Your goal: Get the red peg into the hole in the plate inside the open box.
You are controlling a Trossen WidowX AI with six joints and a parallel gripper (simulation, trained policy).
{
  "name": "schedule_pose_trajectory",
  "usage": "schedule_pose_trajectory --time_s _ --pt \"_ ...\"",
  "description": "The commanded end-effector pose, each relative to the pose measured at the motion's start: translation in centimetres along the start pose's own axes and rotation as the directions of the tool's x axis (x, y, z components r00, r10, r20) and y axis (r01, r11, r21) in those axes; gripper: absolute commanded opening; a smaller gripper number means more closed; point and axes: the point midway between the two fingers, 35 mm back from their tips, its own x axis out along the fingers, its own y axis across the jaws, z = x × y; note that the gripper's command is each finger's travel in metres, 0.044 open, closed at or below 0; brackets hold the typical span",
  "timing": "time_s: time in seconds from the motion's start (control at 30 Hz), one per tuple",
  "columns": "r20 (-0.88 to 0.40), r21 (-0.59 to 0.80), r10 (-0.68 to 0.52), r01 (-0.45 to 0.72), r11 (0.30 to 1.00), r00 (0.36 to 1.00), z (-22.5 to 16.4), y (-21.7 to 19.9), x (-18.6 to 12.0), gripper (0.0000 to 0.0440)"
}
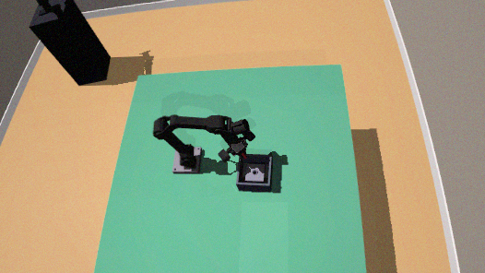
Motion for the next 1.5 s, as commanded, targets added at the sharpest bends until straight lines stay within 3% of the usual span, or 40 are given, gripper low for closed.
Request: schedule_pose_trajectory --time_s 0.0,0.43,0.83,0.9,1.1,1.47 --pt "0.016 0.022 0.004 -0.004 1.0 1.0 1.5 0.1 0.6 0.0" --pt "0.012 0.08 -0.01 0.009 0.997 1.0 4.7 -0.4 3.6 0.0004" --pt "-0.045 0.08 -0.037 0.04 0.996 0.998 5.1 -0.7 6.9 0.0003" --pt "-0.054 0.072 -0.045 0.049 0.996 0.998 5.1 -0.7 7.5 0.0026" --pt "-0.074 0.032 -0.069 0.071 0.997 0.995 5.2 -0.9 8.6 0.0154" --pt "-0.072 -0.028 -0.085 0.083 0.996 0.994 7.3 0.4 9.0 0.0177"
